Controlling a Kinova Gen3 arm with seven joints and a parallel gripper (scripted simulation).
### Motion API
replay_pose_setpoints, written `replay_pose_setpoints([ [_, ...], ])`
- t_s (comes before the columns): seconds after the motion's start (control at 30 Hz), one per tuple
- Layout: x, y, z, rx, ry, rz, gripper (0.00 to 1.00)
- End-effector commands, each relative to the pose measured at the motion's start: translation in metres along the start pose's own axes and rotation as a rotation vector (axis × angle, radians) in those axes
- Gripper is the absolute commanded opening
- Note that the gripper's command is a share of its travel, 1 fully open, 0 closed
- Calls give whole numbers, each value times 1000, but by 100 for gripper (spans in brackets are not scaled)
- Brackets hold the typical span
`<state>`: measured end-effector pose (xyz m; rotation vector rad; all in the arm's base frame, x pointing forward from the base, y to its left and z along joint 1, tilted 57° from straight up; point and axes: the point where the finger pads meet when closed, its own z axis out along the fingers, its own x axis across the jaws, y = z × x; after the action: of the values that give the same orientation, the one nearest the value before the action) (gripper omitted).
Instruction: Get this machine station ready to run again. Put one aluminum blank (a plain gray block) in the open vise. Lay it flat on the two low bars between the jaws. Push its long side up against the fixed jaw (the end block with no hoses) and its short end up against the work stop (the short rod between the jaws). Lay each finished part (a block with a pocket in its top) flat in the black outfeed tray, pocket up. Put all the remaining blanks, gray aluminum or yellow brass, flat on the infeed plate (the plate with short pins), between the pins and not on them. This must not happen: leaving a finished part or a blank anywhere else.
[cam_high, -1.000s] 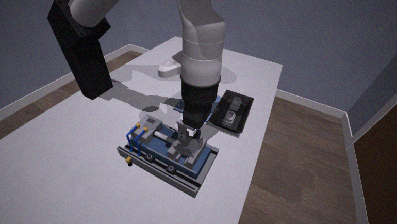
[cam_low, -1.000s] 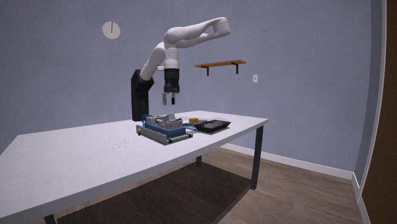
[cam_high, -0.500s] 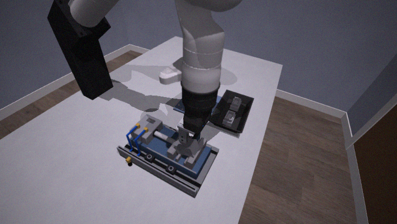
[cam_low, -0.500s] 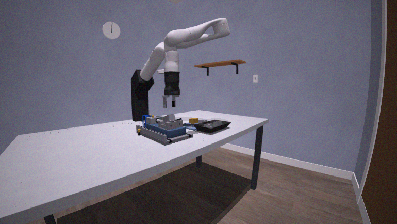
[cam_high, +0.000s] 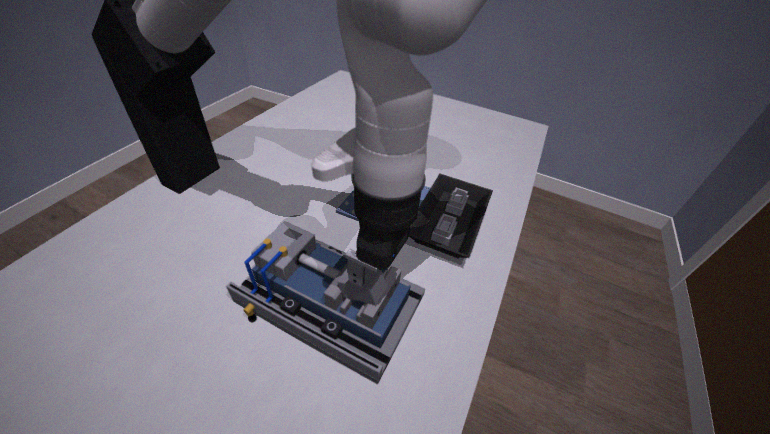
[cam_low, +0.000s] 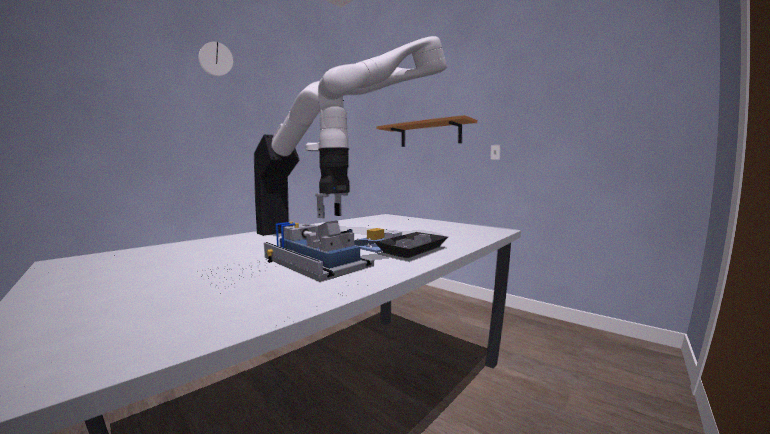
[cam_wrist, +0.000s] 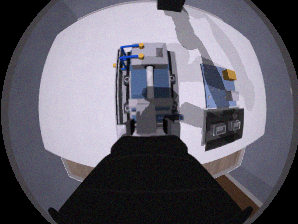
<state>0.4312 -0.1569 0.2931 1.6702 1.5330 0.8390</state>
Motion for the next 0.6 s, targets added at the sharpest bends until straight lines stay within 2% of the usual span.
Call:
replay_pose_setpoints([
  [0.0,-7,0,2,0,-15,-5,100],
  [0.57,-7,0,13,0,-15,-4,100],
])
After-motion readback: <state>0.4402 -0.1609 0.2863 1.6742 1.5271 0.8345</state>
